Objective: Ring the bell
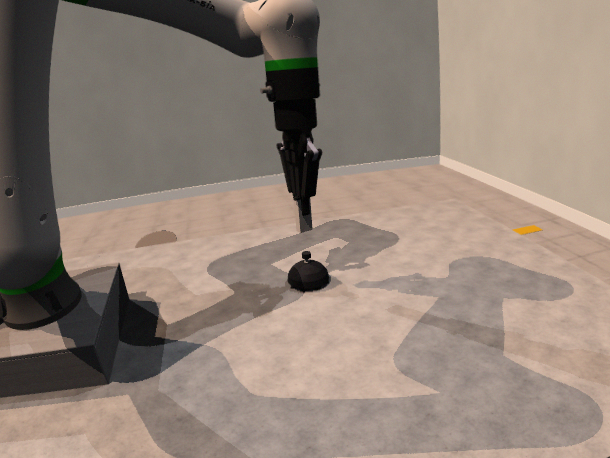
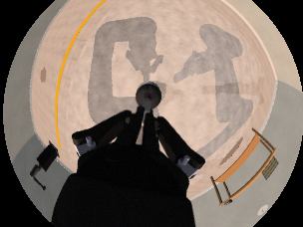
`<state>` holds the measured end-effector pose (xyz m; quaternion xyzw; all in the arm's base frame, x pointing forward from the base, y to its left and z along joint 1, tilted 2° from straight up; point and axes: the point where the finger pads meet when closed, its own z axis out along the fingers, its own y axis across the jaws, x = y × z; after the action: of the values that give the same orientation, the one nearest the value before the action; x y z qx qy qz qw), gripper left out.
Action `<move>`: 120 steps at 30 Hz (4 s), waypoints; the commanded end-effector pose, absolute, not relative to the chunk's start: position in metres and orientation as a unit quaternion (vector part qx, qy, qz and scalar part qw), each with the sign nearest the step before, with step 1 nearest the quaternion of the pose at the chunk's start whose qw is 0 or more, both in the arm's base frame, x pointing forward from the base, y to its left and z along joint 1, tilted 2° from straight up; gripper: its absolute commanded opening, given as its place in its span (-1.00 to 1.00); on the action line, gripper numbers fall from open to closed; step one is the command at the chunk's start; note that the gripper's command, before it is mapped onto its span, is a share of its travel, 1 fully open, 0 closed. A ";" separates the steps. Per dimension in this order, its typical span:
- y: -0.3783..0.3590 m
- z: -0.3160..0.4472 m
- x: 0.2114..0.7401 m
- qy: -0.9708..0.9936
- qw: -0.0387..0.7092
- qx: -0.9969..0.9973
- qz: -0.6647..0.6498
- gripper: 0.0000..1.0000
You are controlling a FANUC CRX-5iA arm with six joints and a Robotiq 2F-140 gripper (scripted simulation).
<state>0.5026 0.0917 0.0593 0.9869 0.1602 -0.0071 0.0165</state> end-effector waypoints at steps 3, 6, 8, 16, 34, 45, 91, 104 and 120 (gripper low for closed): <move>0.090 0.049 0.503 0.160 0.017 0.987 -0.007 -1.00; 0.090 0.047 0.504 0.160 0.017 0.987 -0.007 -1.00; 0.089 0.043 0.504 0.160 0.017 0.987 -0.007 -1.00; 0.087 0.030 0.505 0.160 0.017 0.987 -0.007 -1.00; 0.085 0.018 0.505 0.160 0.017 0.987 -0.007 -1.00; 0.085 0.018 0.505 0.160 0.017 0.987 -0.007 -1.00; 0.085 0.008 0.505 0.160 0.017 0.987 -0.007 -1.00; 0.085 0.008 0.505 0.160 0.017 0.987 -0.007 -1.00; 0.085 0.008 0.505 0.160 0.017 0.987 -0.007 -1.00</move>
<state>0.5049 0.0850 0.0082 0.9869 0.1602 -0.0071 0.0165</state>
